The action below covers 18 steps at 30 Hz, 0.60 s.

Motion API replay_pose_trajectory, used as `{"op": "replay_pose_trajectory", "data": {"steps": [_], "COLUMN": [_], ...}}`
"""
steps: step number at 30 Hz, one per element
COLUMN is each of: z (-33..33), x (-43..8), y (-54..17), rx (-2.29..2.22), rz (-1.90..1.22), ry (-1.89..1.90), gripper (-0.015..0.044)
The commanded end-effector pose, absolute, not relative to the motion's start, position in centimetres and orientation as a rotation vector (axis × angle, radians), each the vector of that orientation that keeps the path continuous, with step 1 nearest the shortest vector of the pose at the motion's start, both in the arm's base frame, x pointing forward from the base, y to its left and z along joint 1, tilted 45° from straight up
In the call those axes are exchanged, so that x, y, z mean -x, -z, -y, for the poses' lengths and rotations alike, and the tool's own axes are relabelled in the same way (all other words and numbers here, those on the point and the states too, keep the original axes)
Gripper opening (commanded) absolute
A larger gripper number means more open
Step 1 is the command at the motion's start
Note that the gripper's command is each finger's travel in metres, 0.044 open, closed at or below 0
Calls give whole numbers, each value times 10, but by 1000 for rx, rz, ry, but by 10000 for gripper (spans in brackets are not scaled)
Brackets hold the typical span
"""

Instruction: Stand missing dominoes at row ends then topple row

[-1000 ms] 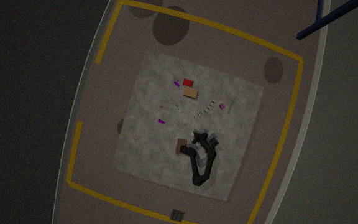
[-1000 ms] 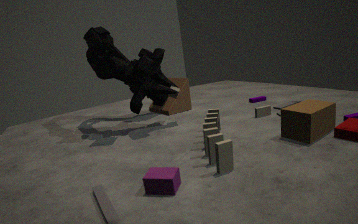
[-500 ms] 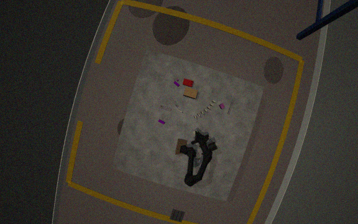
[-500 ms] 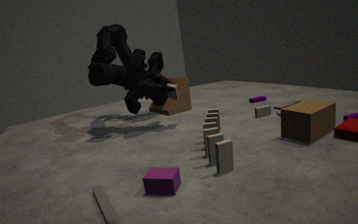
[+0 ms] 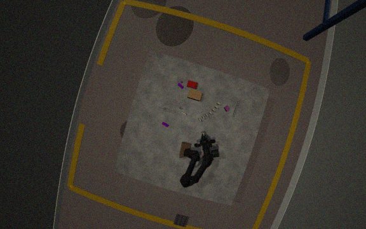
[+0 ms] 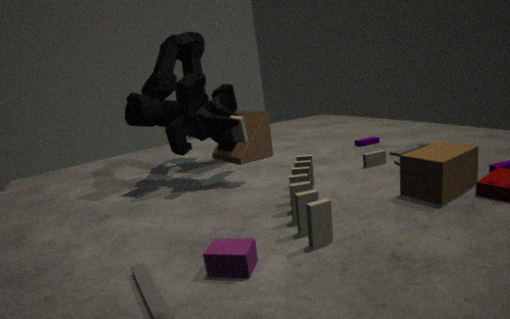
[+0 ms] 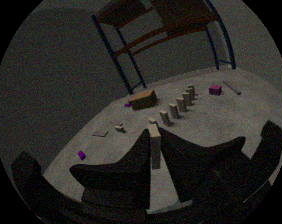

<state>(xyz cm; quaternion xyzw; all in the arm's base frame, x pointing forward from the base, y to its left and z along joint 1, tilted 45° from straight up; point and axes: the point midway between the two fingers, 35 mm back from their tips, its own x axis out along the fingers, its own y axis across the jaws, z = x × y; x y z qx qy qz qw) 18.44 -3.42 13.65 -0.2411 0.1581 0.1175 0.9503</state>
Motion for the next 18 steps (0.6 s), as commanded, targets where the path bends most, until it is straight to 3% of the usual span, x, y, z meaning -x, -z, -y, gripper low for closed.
{"op": "replay_pose_trajectory", "data": {"steps": [1,18], "z": [35,35], "x": [-183,-178], "y": [-139,-142], "rx": [578,798], "rz": [-250,-100], "ry": [-235,-216], "gripper": [29,29]}}
